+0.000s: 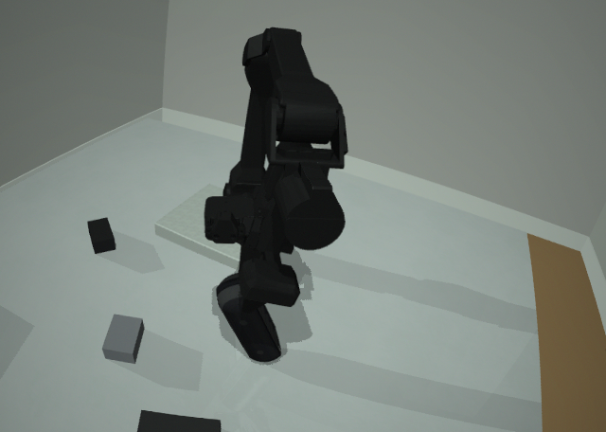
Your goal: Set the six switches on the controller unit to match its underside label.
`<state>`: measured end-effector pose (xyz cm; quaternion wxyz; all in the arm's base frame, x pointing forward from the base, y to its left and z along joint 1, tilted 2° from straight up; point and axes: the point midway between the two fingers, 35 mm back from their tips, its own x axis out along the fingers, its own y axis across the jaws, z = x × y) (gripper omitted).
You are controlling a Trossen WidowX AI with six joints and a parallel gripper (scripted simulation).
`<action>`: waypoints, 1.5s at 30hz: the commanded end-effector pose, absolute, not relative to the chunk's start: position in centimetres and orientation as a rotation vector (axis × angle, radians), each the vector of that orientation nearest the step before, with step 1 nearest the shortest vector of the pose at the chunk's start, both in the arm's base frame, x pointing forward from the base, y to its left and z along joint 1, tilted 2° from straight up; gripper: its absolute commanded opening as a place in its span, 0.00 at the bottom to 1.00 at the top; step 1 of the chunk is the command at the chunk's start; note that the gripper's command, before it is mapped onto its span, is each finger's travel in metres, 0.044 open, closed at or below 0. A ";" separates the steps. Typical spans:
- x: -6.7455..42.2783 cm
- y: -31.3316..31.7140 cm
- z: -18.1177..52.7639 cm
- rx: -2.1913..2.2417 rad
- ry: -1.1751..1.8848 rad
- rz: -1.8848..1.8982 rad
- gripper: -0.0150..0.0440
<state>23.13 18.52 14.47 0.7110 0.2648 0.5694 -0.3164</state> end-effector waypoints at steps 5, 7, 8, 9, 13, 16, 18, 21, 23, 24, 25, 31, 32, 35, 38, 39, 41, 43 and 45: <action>22.5 19.2 14.6 0.581 1.255 -0.701 0.82; 22.4 19.4 14.6 0.580 1.252 -0.702 0.82; 22.3 19.4 14.6 0.580 1.252 -0.702 0.82; 22.3 19.5 14.7 0.580 1.253 -0.701 0.82; 22.1 19.7 14.7 0.583 1.260 -0.700 0.82; 21.9 19.9 14.7 0.585 1.265 -0.699 0.82; 21.8 20.0 14.8 0.587 1.268 -0.698 0.82; 21.7 20.2 14.8 0.589 1.273 -0.697 0.82; 21.6 20.3 14.8 0.591 1.277 -0.696 0.82; 21.5 20.4 14.8 0.592 1.279 -0.695 0.82; 21.5 20.4 14.8 0.593 1.281 -0.695 0.82; 21.2 20.8 14.9 0.598 1.294 -0.692 0.82; 21.1 20.8 14.9 0.599 1.296 -0.691 0.82; 21.0 21.0 14.9 0.602 1.303 -0.690 0.82; 20.8 21.2 14.9 0.605 1.309 -0.688 0.82; 20.7 21.2 14.9 0.606 1.311 -0.688 0.82; 20.6 21.3 14.9 0.608 1.315 -0.687 0.82; 20.5 21.4 14.9 0.610 1.320 -0.686 0.82; 20.4 21.5 14.9 0.612 1.324 -0.685 0.82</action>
